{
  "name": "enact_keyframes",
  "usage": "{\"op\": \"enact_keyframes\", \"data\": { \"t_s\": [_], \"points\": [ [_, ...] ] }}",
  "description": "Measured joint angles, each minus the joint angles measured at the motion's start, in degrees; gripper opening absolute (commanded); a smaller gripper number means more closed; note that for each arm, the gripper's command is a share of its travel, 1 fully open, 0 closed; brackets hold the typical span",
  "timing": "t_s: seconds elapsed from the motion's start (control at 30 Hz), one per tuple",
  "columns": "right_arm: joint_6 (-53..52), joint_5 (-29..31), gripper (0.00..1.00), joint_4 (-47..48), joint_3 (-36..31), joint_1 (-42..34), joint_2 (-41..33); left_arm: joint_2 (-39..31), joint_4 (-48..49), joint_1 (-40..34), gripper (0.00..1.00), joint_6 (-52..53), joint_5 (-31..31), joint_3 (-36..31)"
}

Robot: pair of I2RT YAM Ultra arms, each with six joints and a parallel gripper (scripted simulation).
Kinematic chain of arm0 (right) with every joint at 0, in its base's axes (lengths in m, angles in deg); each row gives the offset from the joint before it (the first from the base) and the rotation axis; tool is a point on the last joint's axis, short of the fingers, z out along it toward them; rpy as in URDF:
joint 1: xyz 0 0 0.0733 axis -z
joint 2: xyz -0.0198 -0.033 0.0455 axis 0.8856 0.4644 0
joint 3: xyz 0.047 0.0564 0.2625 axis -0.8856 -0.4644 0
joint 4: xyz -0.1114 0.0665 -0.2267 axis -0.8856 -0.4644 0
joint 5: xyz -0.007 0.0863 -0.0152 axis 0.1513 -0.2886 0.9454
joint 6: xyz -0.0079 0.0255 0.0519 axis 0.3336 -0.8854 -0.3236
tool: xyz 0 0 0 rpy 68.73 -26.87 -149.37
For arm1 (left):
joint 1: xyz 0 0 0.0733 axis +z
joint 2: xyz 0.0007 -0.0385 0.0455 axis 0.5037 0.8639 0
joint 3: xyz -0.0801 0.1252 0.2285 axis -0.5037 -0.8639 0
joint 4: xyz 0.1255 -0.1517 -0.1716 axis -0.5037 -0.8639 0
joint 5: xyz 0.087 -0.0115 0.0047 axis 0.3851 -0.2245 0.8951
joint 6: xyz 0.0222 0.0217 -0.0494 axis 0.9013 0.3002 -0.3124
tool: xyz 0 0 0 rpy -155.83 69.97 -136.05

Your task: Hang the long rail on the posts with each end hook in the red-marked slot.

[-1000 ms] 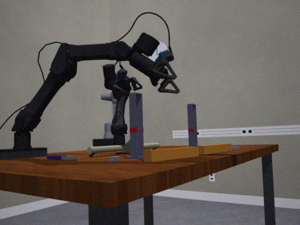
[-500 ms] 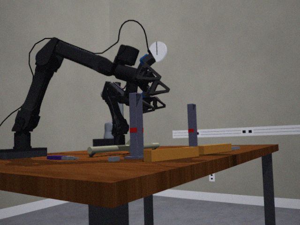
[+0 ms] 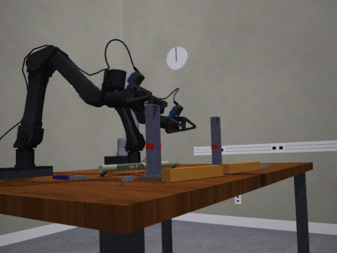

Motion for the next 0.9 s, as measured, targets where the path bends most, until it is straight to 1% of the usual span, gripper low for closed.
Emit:
{"op": "enact_keyframes", "data": {
  "t_s": [0.23, 0.53, 0.67, 0.9],
  "points": [
    [-0.3, 2.4, 1.00, 13.9, -14.7, -0.6, -3.9, 1.2, 1.8, 1.1, 1.00, -0.2, -1.3, -0.6],
    [0.1, 4.5, 1.00, 24.4, -25.1, -1.1, -4.0, 1.2, 2.6, 1.1, 1.00, -0.2, -1.4, -0.6],
    [0.3, 5.0, 1.00, 26.1, -27.7, -1.3, -4.0, 1.2, 2.7, 1.1, 1.00, -0.2, -1.4, -0.6],
    [0.3, 4.9, 1.00, 27.2, -27.9, -1.3, -4.0, 1.2, 2.7, 1.1, 1.00, -0.2, -1.4, -0.6]
  ]
}}
